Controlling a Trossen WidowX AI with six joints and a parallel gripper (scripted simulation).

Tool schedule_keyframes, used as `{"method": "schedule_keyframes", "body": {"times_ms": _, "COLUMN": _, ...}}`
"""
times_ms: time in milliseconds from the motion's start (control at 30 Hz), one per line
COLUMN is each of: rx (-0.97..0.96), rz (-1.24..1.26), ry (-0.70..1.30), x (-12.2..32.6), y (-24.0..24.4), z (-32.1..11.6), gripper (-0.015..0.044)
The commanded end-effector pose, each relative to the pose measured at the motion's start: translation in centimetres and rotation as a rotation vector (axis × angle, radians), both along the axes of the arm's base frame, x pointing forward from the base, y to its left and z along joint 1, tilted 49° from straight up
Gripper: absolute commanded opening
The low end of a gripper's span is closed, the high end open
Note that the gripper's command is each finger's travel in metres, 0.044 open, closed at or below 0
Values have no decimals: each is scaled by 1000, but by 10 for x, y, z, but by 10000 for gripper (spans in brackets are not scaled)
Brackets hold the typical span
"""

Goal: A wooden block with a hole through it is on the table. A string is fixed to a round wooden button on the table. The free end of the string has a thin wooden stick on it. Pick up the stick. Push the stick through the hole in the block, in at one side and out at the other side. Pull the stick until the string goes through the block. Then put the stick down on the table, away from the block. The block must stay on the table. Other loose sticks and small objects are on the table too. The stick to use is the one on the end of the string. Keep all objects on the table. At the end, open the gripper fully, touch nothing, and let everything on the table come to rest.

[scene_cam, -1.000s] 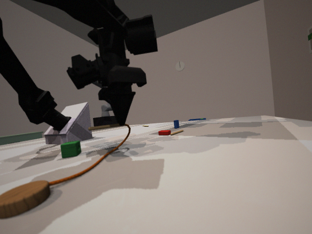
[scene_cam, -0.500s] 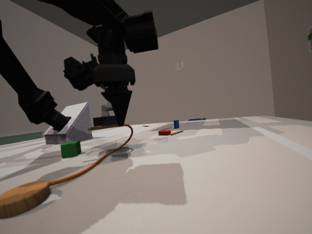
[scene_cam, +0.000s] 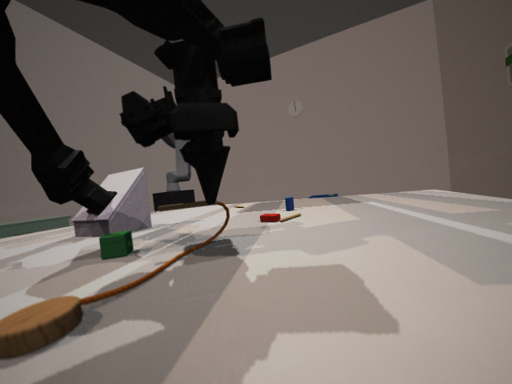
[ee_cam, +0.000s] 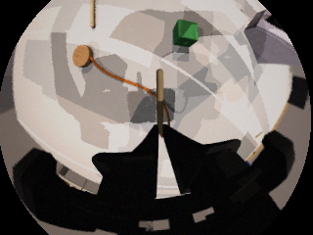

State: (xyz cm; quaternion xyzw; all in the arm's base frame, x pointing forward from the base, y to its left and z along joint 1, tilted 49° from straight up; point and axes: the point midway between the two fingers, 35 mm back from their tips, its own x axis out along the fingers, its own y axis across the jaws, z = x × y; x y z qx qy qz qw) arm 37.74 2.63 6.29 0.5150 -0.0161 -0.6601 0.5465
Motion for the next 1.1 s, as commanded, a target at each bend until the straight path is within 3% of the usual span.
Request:
{"method": "schedule_keyframes", "body": {"times_ms": 0, "rx": -1, "rz": -3, "ry": -2, "x": 5, "y": 3, "z": -3, "gripper": 0}}
{"method": "schedule_keyframes", "body": {"times_ms": 1067, "rx": 3, "rz": -4, "ry": -6, "x": 34, "y": 25, "z": -23, "gripper": 0}}
